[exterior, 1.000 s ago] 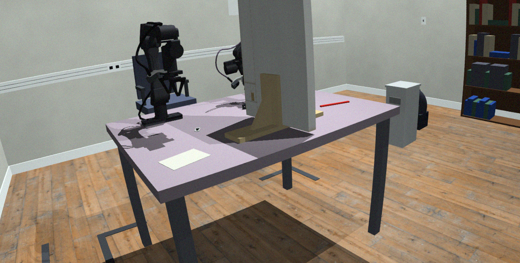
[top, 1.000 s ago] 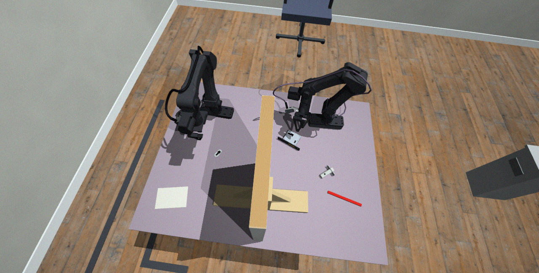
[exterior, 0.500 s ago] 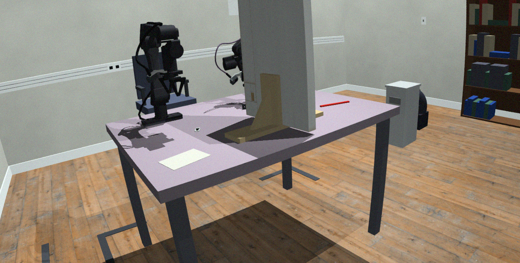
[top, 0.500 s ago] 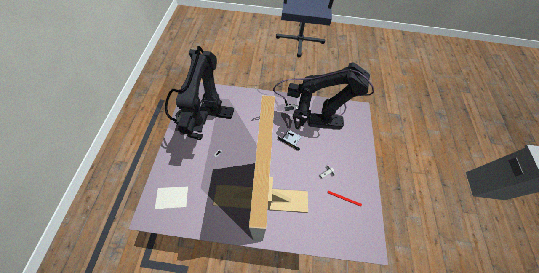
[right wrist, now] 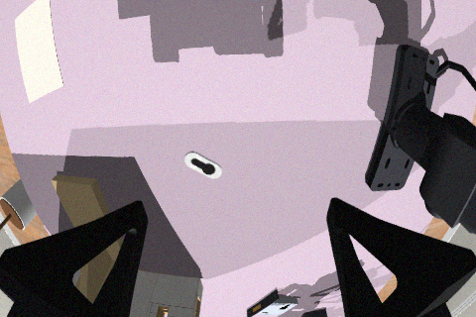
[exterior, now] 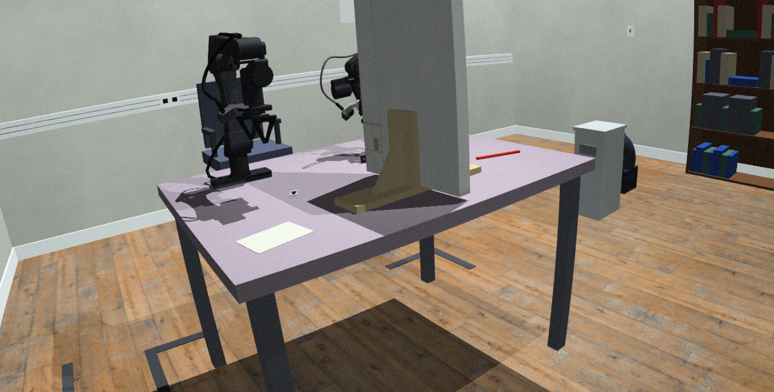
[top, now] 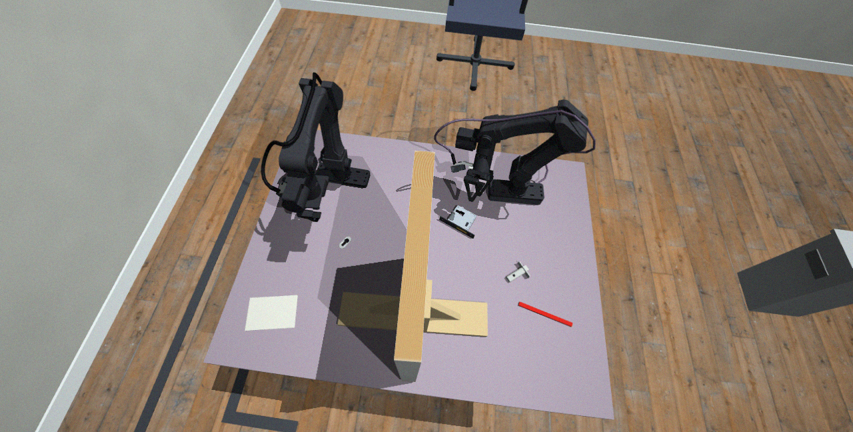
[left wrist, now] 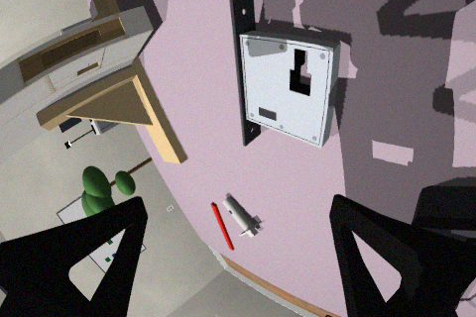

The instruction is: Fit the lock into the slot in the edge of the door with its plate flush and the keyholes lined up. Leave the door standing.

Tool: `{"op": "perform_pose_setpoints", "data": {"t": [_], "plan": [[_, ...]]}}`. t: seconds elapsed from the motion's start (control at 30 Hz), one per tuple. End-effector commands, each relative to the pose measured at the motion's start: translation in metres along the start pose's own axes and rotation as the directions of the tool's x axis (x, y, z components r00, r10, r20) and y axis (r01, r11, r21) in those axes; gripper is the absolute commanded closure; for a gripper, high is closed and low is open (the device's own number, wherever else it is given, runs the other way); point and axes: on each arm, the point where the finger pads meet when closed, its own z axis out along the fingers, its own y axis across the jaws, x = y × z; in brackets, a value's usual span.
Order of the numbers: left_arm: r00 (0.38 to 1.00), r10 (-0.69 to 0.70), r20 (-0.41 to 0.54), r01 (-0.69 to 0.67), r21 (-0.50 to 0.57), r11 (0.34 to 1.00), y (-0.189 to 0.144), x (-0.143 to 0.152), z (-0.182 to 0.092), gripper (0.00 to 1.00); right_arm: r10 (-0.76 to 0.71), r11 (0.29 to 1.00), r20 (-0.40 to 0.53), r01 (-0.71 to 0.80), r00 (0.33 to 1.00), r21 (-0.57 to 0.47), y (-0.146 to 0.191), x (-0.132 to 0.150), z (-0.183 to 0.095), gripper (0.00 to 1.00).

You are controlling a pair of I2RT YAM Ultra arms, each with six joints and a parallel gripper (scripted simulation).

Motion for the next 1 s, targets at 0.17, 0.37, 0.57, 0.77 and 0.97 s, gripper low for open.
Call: {"op": "perform_pose_setpoints", "data": {"t": [0.17, 0.37, 0.57, 0.77, 0.97], "plan": [[1.000, -0.019, 0.017, 0.020, -0.007, 1.000, 0.016, 0.002, -0.016, 0.00, 0.000, 1.000, 0.007, 0.000, 1.000, -0.003, -0.001, 0.000, -0.003, 0.00], [1.000, -0.019, 0.017, 0.020, -0.007, 1.000, 0.022, 0.005, -0.022, 0.00, 0.000, 1.000, 0.007, 0.000, 1.000, -0.003, -0.001, 0.000, -0.003, 0.00], [1.000, -0.023, 0.021, 0.024, -0.007, 1.000, 0.025, 0.007, -0.025, 0.00, 0.000, 1.000, 0.007, 0.000, 1.000, -0.003, -0.001, 0.000, -0.003, 0.00], [1.000, -0.023, 0.021, 0.024, -0.007, 1.000, 0.025, 0.007, -0.025, 0.00, 0.000, 1.000, 0.007, 0.000, 1.000, -0.003, -0.001, 0.000, -0.003, 0.00], [1.000, -0.004, 0.004, 0.004, -0.003, 1.000, 0.019, 0.008, -0.020, 0.00, 0.000, 1.000, 0.007, 0.000, 1.000, -0.003, -0.001, 0.000, -0.003, 0.00]]}}
